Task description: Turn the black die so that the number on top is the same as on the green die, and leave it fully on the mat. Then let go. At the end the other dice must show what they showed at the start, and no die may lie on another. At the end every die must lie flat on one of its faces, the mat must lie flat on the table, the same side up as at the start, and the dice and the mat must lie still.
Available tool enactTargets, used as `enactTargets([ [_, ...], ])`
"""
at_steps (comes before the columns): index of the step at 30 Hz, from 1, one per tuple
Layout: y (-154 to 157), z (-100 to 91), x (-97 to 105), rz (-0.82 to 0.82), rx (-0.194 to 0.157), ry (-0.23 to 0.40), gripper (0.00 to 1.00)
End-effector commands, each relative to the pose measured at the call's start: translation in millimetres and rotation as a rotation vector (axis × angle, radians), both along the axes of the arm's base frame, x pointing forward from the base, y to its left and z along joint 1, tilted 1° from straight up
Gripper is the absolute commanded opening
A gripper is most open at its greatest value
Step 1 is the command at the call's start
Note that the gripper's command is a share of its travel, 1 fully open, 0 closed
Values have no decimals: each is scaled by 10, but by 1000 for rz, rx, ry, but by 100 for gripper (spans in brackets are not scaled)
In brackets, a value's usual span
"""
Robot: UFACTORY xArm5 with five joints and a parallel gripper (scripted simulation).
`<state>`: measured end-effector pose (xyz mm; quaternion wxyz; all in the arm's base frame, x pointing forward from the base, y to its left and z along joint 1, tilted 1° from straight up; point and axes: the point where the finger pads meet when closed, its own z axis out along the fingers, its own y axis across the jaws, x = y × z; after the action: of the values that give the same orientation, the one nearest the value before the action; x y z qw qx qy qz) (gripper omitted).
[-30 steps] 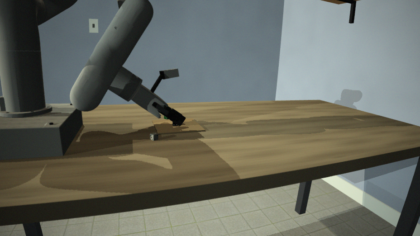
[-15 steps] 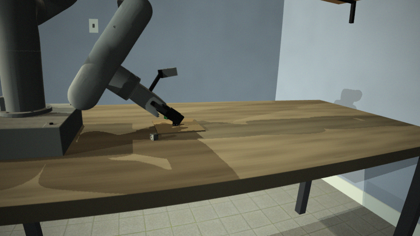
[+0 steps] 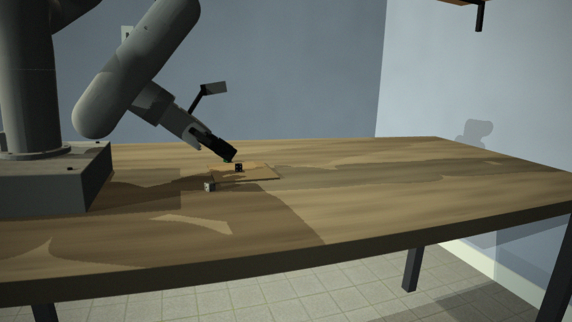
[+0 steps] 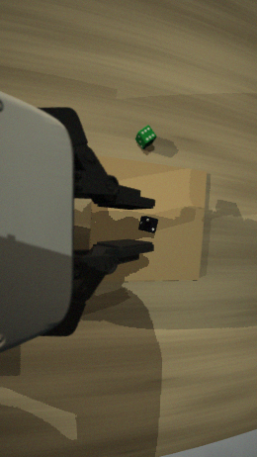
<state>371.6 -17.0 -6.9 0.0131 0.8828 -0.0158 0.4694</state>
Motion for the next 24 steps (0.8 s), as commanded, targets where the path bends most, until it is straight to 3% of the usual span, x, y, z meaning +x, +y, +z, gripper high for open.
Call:
enactTargets([
  [1, 2, 35, -41, 0, 0, -1, 31],
  [11, 2, 175, -49, 0, 0, -2, 31],
  [19, 3, 514, -59, 0, 0, -2, 31],
  [24, 4, 614, -62, 0, 0, -2, 31],
])
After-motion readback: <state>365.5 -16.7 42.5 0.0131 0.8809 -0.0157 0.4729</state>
